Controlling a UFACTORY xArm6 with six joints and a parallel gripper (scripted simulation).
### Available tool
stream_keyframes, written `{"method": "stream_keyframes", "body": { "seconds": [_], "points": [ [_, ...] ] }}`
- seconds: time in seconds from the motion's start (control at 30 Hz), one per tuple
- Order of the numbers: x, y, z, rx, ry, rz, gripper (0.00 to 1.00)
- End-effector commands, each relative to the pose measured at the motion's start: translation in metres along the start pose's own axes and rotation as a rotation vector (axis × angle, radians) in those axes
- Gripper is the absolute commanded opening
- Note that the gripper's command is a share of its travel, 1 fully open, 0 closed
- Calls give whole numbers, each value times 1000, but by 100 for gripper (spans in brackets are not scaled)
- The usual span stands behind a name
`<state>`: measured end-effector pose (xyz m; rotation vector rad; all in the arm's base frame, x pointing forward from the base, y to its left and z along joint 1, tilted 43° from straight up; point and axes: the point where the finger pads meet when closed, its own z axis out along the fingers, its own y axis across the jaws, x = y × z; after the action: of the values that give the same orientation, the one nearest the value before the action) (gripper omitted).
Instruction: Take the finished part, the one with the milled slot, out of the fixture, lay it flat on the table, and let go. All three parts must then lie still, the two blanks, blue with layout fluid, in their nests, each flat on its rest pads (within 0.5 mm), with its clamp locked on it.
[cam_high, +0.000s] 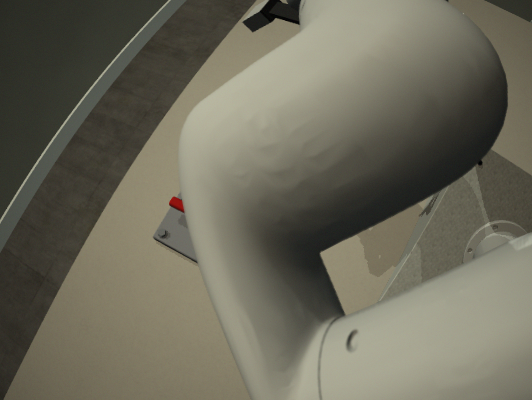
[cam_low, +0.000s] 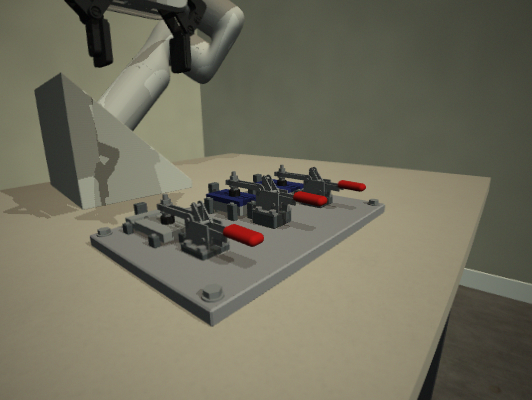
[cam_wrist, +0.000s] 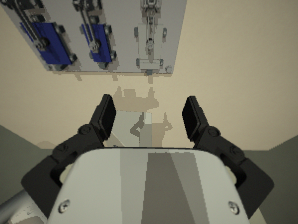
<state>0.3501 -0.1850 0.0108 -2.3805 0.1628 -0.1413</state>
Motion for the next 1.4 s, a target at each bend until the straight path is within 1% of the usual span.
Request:
{"method": "stream_keyframes", "body": {
  "seconds": [0.0,0.4,0.43,1.37],
  "points": [
    [1,0,-2,-3,3,-1,100],
    [1,0,-2,-3,3,-1,100],
    [1,0,-2,-3,3,-1,47],
    [1,0,-2,-3,3,-1,47]
  ]
}}
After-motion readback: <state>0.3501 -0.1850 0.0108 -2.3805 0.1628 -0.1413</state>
